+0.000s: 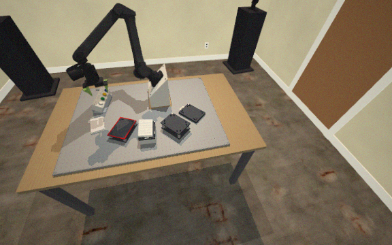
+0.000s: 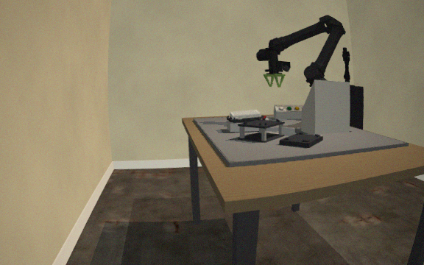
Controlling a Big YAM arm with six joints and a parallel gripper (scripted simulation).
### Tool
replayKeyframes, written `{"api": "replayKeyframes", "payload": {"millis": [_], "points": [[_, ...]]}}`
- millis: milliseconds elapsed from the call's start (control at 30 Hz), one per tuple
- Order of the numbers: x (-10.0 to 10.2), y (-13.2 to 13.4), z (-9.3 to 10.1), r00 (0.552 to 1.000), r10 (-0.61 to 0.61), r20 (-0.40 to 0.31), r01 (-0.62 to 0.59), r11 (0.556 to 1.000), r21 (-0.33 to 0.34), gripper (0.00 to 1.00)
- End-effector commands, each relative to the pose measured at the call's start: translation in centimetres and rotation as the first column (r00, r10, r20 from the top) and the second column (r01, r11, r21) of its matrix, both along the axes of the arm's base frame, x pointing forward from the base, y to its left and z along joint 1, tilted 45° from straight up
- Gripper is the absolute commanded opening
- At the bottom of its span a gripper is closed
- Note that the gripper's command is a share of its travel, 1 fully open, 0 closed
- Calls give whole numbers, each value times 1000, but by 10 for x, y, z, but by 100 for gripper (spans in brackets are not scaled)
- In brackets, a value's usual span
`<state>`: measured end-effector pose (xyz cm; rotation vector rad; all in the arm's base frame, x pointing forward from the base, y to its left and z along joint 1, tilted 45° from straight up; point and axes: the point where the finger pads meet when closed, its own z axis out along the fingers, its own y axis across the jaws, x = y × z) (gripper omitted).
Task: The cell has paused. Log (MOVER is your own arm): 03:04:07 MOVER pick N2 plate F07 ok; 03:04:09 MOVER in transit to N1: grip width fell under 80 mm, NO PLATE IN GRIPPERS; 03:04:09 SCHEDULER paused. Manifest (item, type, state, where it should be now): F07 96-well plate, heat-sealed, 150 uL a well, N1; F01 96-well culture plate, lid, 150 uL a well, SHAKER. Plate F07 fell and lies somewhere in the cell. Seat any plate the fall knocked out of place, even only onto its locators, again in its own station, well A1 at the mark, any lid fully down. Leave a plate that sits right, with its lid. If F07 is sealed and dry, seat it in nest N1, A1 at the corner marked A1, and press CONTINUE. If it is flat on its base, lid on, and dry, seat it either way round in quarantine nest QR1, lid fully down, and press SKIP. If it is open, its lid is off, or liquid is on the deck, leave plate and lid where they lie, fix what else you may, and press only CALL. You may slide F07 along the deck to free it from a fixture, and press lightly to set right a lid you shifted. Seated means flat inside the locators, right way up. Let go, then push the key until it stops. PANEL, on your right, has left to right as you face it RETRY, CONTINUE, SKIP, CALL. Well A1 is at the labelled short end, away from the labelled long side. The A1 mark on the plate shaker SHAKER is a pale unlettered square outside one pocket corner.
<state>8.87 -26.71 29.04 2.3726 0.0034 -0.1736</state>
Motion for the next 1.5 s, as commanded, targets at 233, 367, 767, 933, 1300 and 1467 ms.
{"api": "replayKeyframes", "payload": {"millis": [233, 367, 767, 933, 1300, 1467], "points": [[8, -58, 25, 1000, 11, 6, -10, 999, -53, 100], [10, -73, 24, 1000, 11, 4, -10, 999, -54, 100], [17, -129, 18, 1000, 11, 0, -11, 999, -53, 100], [19, -132, 10, 1000, 14, -2, -14, 999, -40, 100], [19, -132, 10, 1000, 14, -2, -14, 999, -40, 100], [19, -132, 10, 1000, 14, -2, -14, 999, -40, 100]]}}
